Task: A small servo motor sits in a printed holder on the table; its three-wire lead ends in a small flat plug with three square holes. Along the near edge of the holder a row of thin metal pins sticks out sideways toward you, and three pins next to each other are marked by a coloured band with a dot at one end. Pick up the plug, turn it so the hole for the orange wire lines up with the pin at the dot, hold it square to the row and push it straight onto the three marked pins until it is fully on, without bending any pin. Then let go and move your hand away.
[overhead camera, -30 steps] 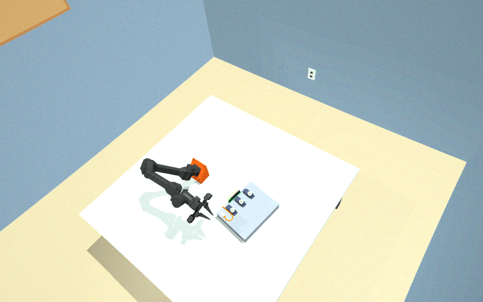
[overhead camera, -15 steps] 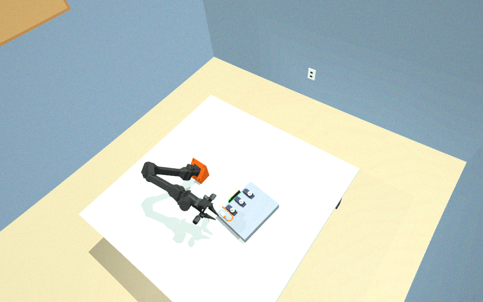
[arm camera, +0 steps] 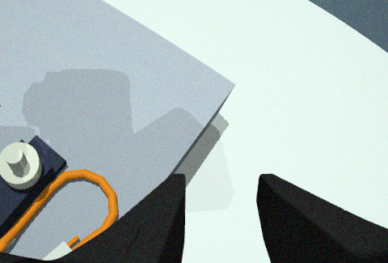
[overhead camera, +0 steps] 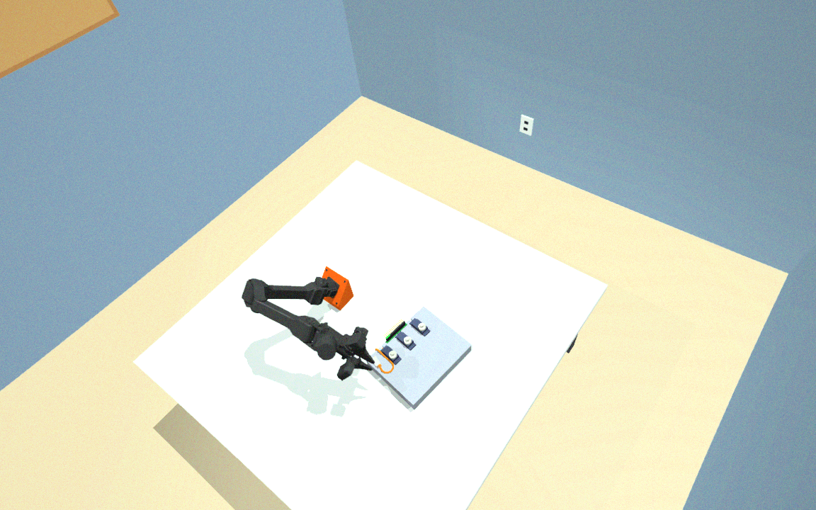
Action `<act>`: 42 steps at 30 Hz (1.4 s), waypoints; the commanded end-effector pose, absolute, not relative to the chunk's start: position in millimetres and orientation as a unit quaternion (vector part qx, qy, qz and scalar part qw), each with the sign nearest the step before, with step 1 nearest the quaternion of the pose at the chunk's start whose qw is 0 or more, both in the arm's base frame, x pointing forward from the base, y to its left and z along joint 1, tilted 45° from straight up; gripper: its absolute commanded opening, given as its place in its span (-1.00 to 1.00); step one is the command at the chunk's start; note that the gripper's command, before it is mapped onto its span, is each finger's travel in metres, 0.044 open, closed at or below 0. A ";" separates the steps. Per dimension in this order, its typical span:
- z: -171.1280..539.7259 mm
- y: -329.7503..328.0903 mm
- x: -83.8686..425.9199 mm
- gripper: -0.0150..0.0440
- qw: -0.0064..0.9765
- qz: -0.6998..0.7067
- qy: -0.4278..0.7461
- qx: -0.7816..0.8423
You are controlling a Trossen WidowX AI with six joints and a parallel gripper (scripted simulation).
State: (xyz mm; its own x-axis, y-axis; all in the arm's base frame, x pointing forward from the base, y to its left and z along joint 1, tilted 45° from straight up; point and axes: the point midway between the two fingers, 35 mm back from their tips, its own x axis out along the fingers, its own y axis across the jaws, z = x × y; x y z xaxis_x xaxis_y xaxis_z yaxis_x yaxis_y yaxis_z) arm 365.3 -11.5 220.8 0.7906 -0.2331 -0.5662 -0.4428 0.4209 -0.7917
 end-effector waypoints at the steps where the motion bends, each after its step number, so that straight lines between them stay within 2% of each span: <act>1: 214.8 -10.8 366.8 -0.10 0.743 0.088 0.336 -0.572; 22: 178.4 -13.8 364.8 -0.10 0.499 0.227 0.415 -0.726; 42: 154.2 -16.8 357.8 -0.10 0.218 0.382 0.426 -0.791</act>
State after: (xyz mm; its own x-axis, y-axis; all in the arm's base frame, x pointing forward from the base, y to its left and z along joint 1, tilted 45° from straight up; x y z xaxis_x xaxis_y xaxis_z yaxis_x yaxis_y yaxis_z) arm 357.9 -17.8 155.5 0.3698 -0.4877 -0.7909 -0.8653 -0.4909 -0.1019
